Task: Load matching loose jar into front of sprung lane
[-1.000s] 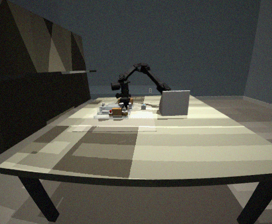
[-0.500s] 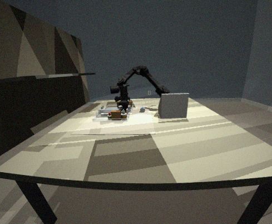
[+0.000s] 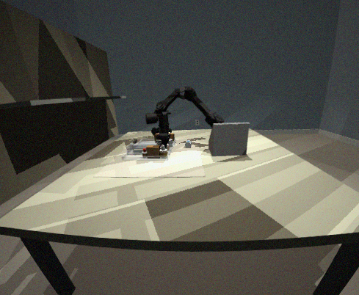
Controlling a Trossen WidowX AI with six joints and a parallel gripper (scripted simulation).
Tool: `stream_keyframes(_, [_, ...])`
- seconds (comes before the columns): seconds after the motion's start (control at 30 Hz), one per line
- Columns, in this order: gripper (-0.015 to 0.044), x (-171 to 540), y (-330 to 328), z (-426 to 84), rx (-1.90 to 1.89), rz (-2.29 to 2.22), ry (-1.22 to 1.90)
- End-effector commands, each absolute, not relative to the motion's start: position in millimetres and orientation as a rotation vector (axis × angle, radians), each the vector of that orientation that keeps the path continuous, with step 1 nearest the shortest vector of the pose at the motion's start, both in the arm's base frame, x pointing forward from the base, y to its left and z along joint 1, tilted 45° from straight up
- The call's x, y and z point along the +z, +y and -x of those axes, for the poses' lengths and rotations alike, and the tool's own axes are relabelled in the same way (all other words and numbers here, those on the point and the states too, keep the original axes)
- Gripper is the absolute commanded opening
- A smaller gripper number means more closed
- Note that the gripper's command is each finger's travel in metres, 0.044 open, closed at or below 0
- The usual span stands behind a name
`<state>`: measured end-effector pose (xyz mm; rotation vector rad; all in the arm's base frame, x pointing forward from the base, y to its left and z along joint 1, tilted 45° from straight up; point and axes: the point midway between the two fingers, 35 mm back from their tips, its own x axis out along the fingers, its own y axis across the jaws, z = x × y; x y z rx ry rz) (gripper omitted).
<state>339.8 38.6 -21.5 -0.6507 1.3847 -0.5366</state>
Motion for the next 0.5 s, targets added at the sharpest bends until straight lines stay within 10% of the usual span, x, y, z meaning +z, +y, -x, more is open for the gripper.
stream_keyframes(0.0, [0.0, -21.2, 36.1, -344.2, -0.544, 0.65, 1.365])
stream_keyframes(0.47, [0.0, -24.1, 33.1, -344.1, -0.545, 0.651, 1.365])
